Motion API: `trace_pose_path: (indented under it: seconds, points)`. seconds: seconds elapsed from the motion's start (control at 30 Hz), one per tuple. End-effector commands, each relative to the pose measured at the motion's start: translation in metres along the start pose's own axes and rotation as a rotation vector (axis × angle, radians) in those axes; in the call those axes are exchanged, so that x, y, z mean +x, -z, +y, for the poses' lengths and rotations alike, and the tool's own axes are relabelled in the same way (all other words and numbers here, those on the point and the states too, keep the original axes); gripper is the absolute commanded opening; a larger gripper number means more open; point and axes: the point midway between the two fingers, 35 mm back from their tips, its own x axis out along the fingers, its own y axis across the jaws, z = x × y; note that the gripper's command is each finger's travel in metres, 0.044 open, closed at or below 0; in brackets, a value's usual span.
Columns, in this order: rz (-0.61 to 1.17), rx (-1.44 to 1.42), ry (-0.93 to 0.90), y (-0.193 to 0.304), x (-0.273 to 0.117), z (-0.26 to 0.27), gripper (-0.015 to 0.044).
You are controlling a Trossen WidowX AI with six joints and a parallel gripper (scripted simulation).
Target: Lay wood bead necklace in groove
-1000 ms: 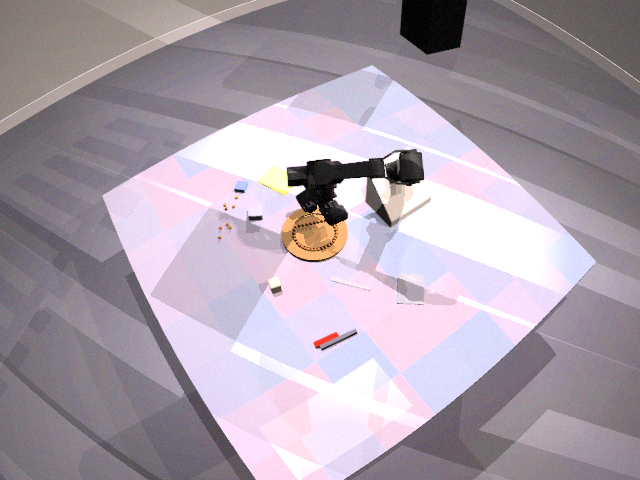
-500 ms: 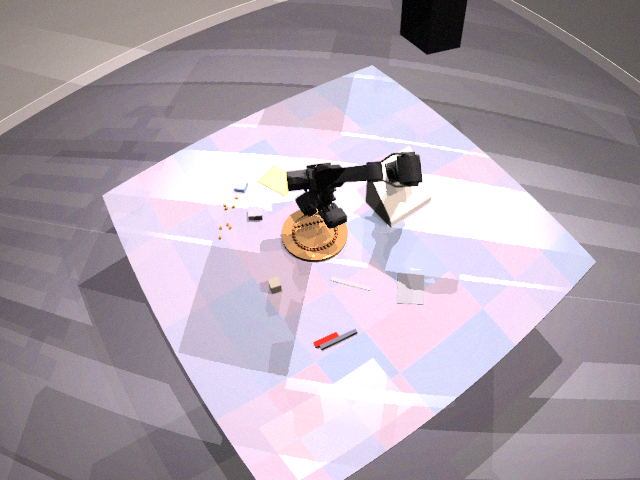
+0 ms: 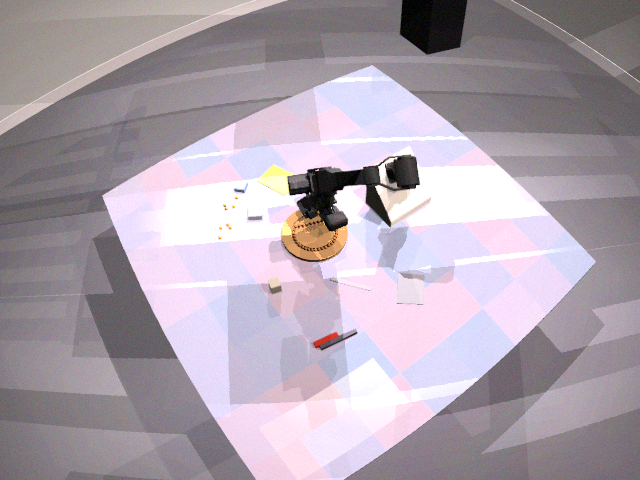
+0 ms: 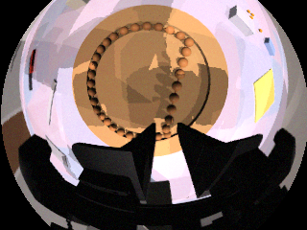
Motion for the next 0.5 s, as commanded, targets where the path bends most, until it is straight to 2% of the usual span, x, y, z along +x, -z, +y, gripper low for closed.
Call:
trace_pose_path:
  seconds: [0.0,0.1,0.47]
  points:
    - [0.000,0.000,0.000,-0.0001,-0.0001,0.0000,0.0067]
    - [0.000,0.000,0.000,-0.0001,-0.0001,0.0000,0.0000]
    - [0.000,0.000,0.000,-0.0001,-0.0001,0.0000,0.0000]
